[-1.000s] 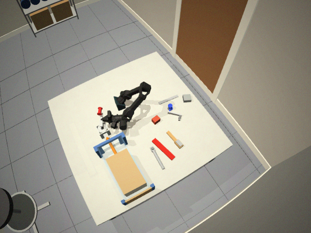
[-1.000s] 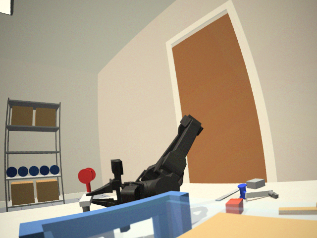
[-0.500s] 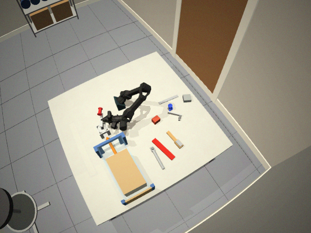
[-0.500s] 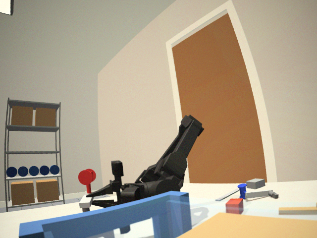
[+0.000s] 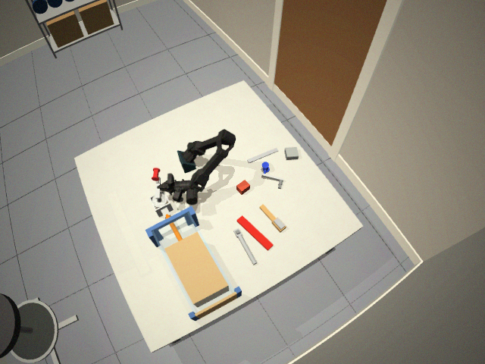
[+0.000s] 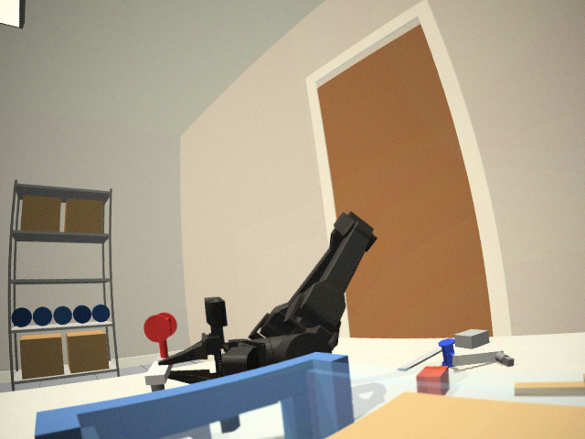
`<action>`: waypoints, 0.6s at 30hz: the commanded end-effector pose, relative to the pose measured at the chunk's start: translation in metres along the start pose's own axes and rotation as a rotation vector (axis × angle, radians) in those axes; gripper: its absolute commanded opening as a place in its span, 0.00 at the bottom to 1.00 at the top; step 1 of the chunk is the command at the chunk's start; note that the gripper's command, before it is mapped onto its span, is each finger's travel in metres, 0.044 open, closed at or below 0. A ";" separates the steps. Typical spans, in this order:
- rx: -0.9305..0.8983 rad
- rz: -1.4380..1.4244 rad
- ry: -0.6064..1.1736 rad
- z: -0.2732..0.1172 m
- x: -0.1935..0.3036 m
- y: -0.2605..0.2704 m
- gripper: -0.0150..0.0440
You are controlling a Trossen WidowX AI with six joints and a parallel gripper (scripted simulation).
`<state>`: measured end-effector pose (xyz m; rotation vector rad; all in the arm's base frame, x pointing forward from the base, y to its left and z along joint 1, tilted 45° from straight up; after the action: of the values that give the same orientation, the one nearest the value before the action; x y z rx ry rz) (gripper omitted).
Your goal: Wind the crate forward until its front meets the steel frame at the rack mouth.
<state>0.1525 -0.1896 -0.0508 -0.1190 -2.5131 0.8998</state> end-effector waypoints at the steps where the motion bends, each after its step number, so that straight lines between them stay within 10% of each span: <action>1: 0.001 0.000 -0.003 -0.001 -0.002 0.000 0.25; 18: -0.001 0.000 0.003 0.000 -0.003 0.006 0.25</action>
<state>0.1541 -0.1854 -0.0554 -0.1144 -2.5132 0.8879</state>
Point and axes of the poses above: the point midway between the two fingers, 35 mm back from their tips, its own z axis out along the fingers, its own y axis across the jaws, x = y × z, the point moved 4 cm from there along -z, back along the fingers, and after that the axes turned 15 degrees about -z, right-handed, at the moved point
